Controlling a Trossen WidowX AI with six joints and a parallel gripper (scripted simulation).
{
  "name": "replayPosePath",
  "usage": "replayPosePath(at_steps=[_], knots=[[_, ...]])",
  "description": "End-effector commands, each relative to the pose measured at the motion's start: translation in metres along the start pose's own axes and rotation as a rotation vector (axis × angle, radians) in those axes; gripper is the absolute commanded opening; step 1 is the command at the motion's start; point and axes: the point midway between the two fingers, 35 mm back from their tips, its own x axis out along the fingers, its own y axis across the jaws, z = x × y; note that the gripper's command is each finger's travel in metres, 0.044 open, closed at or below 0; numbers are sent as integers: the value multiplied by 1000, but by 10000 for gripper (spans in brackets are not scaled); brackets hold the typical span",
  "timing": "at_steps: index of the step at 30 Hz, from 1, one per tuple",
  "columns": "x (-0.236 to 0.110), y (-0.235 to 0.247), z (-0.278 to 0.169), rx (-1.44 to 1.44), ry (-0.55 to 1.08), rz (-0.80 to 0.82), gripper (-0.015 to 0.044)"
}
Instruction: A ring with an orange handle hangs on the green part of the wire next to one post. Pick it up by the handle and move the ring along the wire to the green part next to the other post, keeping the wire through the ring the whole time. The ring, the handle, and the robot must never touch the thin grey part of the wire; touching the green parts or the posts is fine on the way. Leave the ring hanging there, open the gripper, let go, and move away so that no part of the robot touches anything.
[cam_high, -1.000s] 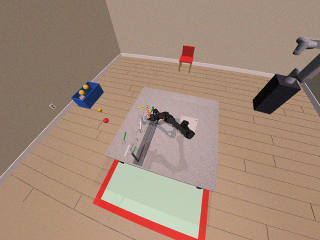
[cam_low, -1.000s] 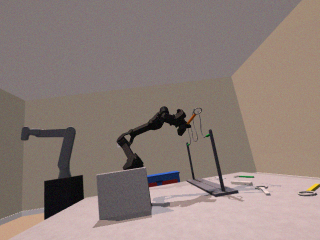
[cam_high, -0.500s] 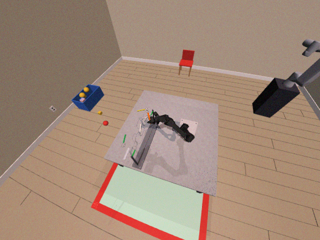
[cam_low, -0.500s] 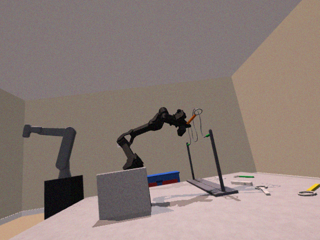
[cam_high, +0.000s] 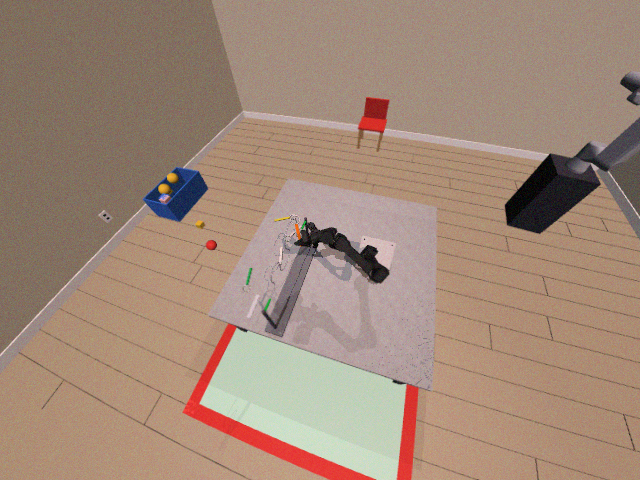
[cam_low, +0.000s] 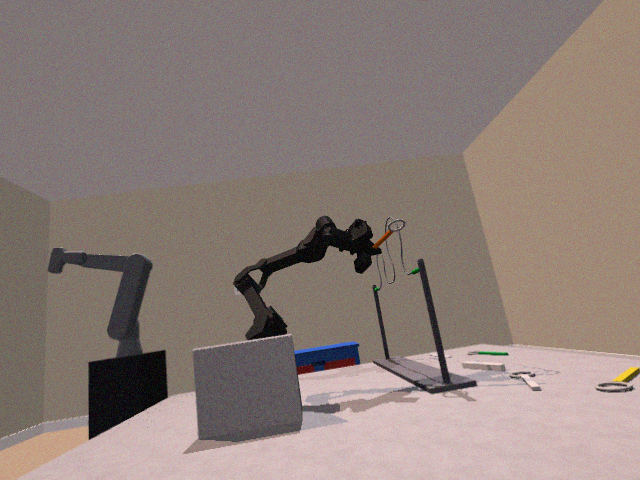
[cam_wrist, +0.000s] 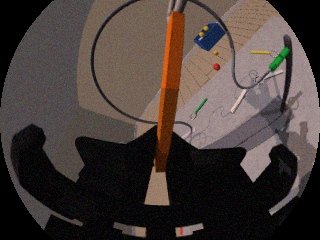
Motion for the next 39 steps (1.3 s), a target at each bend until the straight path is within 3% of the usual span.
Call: replayPosePath(at_steps=[1, 39], knots=[[0, -3, 2, 34, -3, 8, -150], [-2, 3, 3, 248, 20, 125, -150]])
